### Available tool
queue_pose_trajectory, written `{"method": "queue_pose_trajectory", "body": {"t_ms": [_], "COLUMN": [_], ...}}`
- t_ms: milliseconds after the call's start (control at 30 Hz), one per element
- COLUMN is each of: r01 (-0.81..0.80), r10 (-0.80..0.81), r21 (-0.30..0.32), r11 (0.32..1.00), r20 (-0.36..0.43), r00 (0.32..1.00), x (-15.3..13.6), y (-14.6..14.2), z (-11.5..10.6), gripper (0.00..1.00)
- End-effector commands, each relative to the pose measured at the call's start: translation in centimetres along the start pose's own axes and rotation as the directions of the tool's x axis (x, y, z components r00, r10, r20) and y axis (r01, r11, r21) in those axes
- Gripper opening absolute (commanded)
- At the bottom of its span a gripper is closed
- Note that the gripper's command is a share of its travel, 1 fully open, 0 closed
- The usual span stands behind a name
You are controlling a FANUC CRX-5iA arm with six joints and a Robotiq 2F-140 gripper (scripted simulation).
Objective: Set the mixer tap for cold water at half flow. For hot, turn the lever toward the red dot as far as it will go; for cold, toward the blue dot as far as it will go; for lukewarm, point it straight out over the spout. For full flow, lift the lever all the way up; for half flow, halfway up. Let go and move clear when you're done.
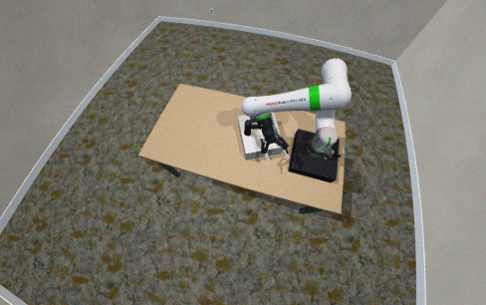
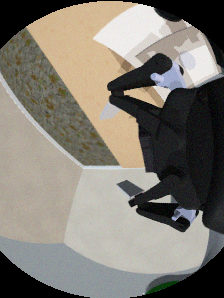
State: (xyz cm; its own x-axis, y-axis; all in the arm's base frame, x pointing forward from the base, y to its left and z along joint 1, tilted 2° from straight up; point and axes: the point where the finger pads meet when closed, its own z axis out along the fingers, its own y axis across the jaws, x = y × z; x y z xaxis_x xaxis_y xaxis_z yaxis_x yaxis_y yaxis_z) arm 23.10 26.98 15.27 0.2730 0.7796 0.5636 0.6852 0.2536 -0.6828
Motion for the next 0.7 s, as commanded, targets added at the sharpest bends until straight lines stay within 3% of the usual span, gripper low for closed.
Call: {"method": "queue_pose_trajectory", "body": {"t_ms": [0, 67, 133, 167, 200, 233, 267, 333, 367, 400, 500, 567, 667], "r01": [-0.006, -0.043, -0.118, -0.118, -0.164, -0.164, -0.198, -0.211, -0.244, -0.253, -0.253, -0.301, -0.304], "r10": [0.006, 0.045, 0.13, 0.13, 0.192, 0.192, 0.241, 0.263, 0.319, 0.339, 0.339, 0.457, 0.47], "r21": [-0.011, -0.075, -0.214, -0.214, -0.31, -0.31, -0.386, -0.417, -0.501, -0.528, -0.528, -0.69, -0.706], "r11": [1.0, 0.996, 0.97, 0.97, 0.937, 0.937, 0.901, 0.884, 0.83, 0.811, 0.811, 0.658, 0.64], "r20": [0.003, 0.019, 0.046, 0.046, 0.062, 0.062, 0.068, 0.071, 0.069, 0.071, 0.071, 0.048, 0.046], "r00": [1.0, 0.999, 0.99, 0.99, 0.98, 0.98, 0.968, 0.962, 0.945, 0.938, 0.938, 0.888, 0.881], "x": [0.0, -0.1, -0.2, -0.2, -0.3, -0.3, -0.5, -0.5, -0.6, -0.6, -0.6, -0.9, -0.9], "y": [0.0, 0.1, 0.3, 0.3, 0.4, 0.4, 0.6, 0.6, 0.7, 0.7, 0.7, 1.0, 1.1], "z": [-0.4, -2.3, -6.7, -6.7, -9.7, -9.9, -12.0, -13.5, -16.1, -17.4, -17.4, -23.9, -24.5], "gripper": [1.0, 1.0, 1.0, 1.0, 1.0, 1.0, 1.0, 1.0, 1.0, 1.0, 1.0, 1.0, 1.0]}}
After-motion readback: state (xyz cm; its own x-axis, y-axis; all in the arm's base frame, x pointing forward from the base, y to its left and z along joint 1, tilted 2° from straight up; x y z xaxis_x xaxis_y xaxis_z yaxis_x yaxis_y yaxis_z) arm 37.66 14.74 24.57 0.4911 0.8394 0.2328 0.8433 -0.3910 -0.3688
